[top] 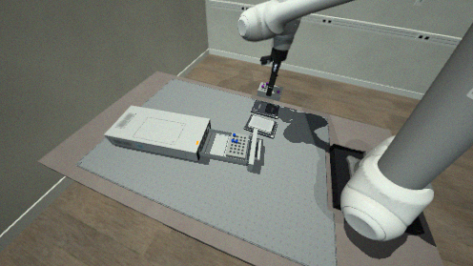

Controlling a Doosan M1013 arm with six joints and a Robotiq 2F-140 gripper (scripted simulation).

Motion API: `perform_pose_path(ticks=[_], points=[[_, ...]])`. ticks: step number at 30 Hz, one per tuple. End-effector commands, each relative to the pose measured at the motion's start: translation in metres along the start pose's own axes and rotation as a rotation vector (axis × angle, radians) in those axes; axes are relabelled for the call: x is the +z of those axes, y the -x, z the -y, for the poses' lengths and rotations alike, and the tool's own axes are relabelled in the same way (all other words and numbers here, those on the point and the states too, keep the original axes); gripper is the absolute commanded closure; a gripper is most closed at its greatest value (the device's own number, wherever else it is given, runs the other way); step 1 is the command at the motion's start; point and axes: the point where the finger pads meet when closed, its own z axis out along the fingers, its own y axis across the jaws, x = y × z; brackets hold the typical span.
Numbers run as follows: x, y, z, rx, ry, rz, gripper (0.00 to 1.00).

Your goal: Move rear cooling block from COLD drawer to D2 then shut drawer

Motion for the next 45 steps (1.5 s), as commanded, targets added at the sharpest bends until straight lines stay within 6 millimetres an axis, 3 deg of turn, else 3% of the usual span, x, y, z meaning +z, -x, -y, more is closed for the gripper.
perform_pose_path(ticks=[1,7,11,26,45], points=[[-0.001,0.000,-0.002,0.000,0.002,-0.002,0.90],[-0.001,0.000,-0.002,0.000,0.002,-0.002,0.90],[0.020,0.001,-0.003,-0.002,0.002,0.001,0.90],[0.058,0.000,-0.005,-0.003,0.003,0.001,0.90],[0.078,0.000,-0.005,-0.003,0.004,-0.002,0.90]])
